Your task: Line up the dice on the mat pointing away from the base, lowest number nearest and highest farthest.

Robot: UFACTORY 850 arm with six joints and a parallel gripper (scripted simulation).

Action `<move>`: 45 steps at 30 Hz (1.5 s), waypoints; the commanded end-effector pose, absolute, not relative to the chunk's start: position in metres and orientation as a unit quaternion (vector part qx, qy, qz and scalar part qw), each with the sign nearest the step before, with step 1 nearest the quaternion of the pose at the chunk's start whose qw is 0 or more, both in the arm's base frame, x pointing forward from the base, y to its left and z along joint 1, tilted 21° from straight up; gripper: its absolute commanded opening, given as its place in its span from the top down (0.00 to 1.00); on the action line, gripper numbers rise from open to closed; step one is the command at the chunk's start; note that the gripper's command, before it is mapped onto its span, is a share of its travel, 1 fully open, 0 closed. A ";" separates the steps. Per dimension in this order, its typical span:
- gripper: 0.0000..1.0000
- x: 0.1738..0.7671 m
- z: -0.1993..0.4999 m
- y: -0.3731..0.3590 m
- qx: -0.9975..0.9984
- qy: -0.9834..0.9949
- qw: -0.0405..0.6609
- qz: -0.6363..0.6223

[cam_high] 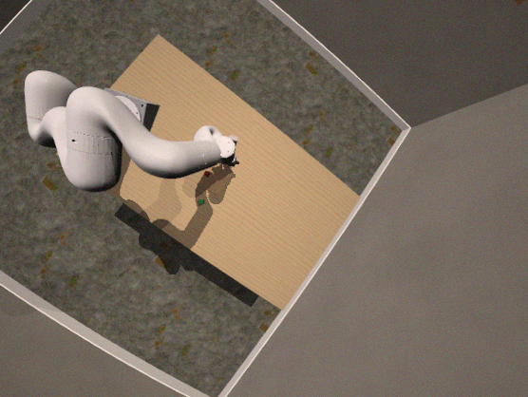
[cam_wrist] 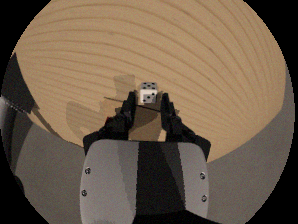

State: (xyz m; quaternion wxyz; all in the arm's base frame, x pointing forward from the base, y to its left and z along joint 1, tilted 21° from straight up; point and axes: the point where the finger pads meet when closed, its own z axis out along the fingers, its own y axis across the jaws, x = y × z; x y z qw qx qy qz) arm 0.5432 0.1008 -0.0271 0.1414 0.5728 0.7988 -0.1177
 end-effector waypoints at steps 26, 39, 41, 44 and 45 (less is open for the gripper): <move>0.58 0.544 -0.026 0.101 0.573 0.799 0.142 -0.117; 0.58 0.544 -0.029 0.100 0.573 0.799 0.142 -0.117; 0.58 0.544 -0.031 0.100 0.573 0.799 0.142 -0.117; 0.58 0.545 -0.035 0.098 0.573 0.799 0.142 -0.117; 0.58 0.545 -0.037 0.097 0.573 0.799 0.142 -0.117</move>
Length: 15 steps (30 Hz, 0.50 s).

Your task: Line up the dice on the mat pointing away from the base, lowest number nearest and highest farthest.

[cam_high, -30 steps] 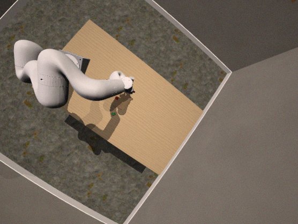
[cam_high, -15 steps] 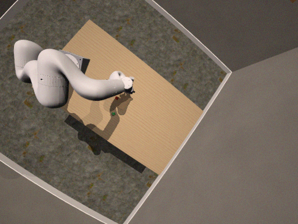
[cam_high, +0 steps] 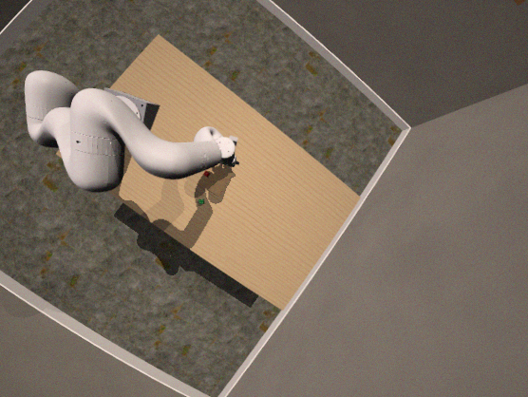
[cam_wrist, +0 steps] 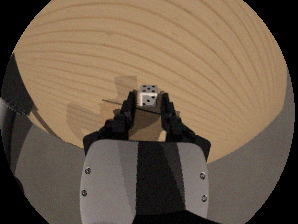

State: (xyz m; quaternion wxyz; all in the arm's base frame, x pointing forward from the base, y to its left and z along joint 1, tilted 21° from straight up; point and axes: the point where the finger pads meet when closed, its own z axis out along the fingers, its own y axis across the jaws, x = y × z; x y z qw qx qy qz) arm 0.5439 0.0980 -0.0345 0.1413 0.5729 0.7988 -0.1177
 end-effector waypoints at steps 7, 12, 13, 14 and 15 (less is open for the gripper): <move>0.58 0.546 -0.045 0.094 0.573 0.799 0.142 -0.117; 0.58 0.546 -0.051 0.092 0.573 0.799 0.142 -0.117; 0.58 0.546 -0.052 0.092 0.573 0.799 0.142 -0.117; 0.58 0.547 -0.053 0.092 0.573 0.799 0.142 -0.117; 0.58 0.547 -0.053 0.091 0.573 0.799 0.142 -0.117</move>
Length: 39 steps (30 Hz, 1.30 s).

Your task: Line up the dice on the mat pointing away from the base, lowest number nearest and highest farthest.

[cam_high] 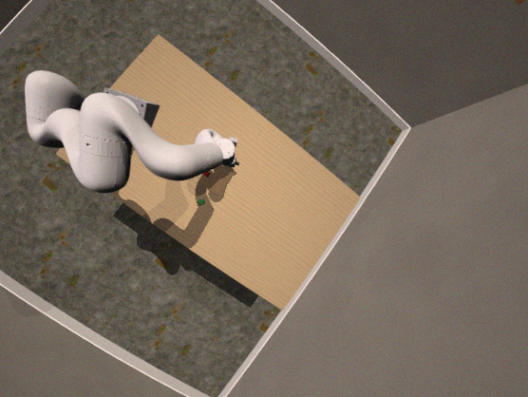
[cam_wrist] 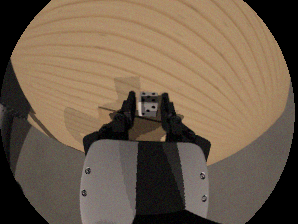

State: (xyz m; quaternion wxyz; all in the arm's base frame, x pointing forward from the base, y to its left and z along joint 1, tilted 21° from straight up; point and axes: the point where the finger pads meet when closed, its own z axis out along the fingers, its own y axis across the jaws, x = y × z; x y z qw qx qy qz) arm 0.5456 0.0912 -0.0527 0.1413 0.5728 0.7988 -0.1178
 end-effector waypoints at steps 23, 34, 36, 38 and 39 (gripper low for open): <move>0.58 0.547 -0.054 0.091 0.573 0.799 0.142 -0.117; 0.58 0.547 -0.054 0.091 0.573 0.799 0.142 -0.117; 0.58 0.547 -0.054 0.091 0.573 0.799 0.142 -0.117; 0.58 0.547 -0.054 0.091 0.573 0.799 0.142 -0.117; 0.79 0.547 -0.054 0.091 0.573 0.799 0.142 -0.117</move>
